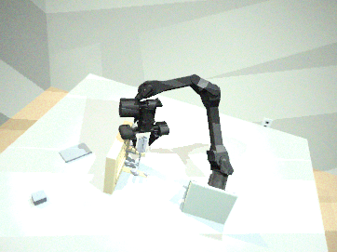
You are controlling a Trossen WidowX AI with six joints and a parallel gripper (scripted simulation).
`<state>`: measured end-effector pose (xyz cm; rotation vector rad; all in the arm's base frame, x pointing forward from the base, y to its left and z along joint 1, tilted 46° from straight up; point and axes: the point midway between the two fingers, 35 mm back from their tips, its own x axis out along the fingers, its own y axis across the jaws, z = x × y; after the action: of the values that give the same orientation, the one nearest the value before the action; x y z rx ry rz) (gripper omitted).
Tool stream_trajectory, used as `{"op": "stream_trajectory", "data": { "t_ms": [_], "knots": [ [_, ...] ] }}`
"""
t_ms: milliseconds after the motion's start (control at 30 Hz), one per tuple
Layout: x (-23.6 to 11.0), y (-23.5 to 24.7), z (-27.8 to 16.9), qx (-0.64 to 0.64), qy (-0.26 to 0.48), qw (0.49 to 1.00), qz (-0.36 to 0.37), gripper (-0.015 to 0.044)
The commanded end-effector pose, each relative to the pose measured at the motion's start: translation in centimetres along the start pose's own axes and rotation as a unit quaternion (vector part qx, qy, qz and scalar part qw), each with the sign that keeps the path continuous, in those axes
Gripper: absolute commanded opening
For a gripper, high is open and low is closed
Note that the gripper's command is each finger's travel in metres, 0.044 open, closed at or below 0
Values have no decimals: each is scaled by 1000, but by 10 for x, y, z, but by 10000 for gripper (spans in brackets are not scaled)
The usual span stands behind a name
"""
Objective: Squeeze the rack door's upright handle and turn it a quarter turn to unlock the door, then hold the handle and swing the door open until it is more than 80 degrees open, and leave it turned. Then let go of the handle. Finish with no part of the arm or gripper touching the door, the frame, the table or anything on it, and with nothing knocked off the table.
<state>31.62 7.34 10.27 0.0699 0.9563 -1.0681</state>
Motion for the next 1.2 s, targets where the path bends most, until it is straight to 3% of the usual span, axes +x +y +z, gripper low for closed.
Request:
{"op": "stream_trajectory", "data": {
  "t_ms": [0,267,567,867,1167],
  "knots": [
    [1,0,-1,-91,2,996,0,284],
    [1,0,-1,-285,2,958,0,284],
    [1,0,-1,-490,2,872,0,284],
    [1,0,-1,-671,2,742,1,284],
    [1,0,-1,-818,2,575,1,284]
  ]
}}
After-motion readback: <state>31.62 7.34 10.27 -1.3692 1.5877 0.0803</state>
